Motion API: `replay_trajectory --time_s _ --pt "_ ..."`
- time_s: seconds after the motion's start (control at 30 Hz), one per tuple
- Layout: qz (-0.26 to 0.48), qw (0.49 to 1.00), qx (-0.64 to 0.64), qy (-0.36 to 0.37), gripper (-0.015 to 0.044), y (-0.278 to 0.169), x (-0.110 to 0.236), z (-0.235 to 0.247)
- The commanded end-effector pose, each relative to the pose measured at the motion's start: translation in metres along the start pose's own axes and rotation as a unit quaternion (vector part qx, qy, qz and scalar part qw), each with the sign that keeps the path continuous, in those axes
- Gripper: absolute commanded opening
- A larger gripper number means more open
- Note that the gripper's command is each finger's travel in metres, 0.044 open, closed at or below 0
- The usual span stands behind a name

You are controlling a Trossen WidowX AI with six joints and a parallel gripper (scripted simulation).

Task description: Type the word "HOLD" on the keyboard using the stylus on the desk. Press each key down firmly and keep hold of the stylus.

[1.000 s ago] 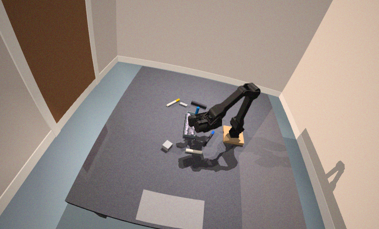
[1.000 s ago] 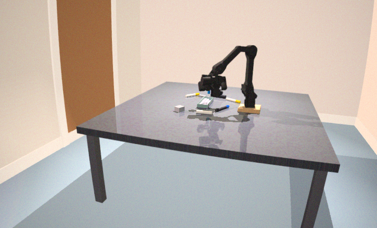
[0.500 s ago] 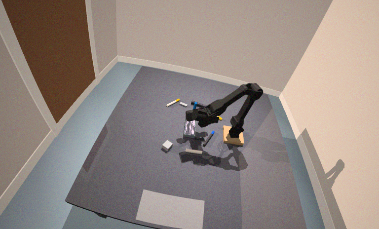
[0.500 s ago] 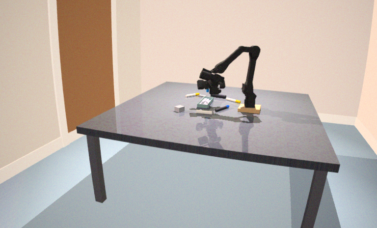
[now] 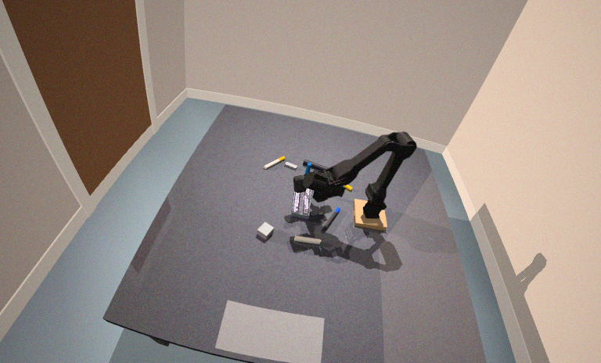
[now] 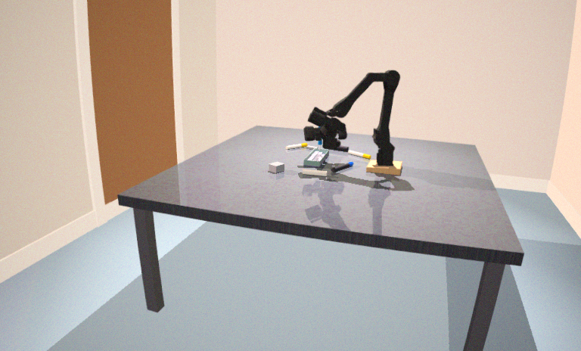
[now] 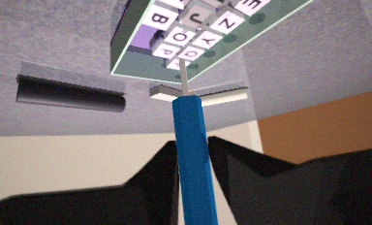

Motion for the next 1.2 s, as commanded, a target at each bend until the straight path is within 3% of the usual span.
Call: replay_trajectory --time_s 0.0,1.17 --pt "0.000 1.000 0.000 -0.001 0.0079 0.001 -0.001 -0.001" --pt "0.000 1.000 0.000 -0.001 0.0081 0.012 -0.007 -0.002"
Point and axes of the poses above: the point midway between the two fingers, 35 mm back from their tips, its own x axis back along the fingers, its own z axis across the jaws, y = z × x, the point moved 10 cm from there along x, back along the fingers, and after that the axes turned 7 degrees about x, right-handed, at the moved point
